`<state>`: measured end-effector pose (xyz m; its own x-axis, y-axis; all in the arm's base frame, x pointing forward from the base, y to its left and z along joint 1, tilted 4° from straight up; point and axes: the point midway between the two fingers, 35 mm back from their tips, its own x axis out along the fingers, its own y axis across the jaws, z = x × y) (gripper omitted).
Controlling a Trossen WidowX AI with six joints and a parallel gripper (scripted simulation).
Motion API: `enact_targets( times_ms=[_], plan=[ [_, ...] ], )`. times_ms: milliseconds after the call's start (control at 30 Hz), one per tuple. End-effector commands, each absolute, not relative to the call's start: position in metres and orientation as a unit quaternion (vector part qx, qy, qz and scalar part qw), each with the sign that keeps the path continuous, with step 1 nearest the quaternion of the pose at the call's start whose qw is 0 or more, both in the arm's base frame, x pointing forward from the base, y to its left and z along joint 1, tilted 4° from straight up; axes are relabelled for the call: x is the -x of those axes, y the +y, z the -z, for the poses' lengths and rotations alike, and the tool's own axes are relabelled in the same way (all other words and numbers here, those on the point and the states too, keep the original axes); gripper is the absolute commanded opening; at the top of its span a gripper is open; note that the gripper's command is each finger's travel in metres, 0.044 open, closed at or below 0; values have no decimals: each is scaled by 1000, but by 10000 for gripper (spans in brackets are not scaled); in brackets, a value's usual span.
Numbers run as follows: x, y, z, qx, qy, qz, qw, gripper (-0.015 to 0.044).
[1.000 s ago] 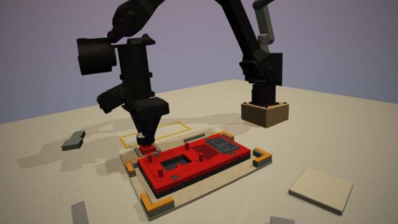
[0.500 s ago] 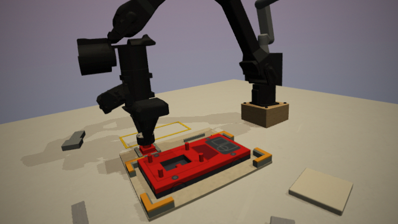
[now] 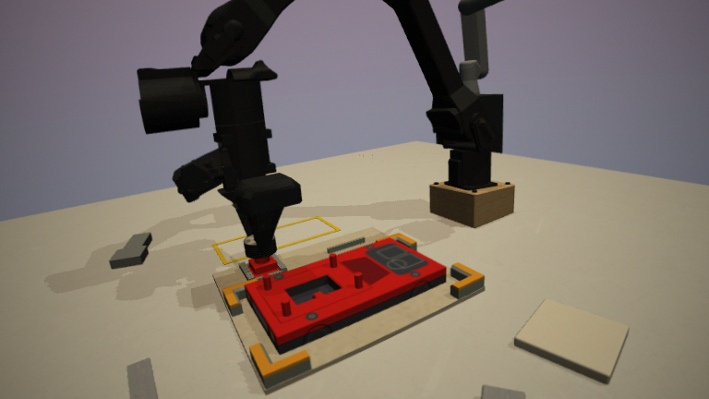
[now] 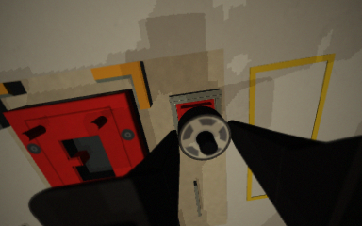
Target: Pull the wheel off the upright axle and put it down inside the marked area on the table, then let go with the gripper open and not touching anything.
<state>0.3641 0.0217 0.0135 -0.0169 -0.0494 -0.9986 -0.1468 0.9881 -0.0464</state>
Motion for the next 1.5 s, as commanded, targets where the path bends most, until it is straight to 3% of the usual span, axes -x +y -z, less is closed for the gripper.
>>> enact_targets(
  times_ms=[0, 1467],
  plan=[
    [-366, 22, -17, 69, 711, -35, 699, 0],
    [-366, 23, -31, 69, 712, -34, 698, 0]
  ],
)
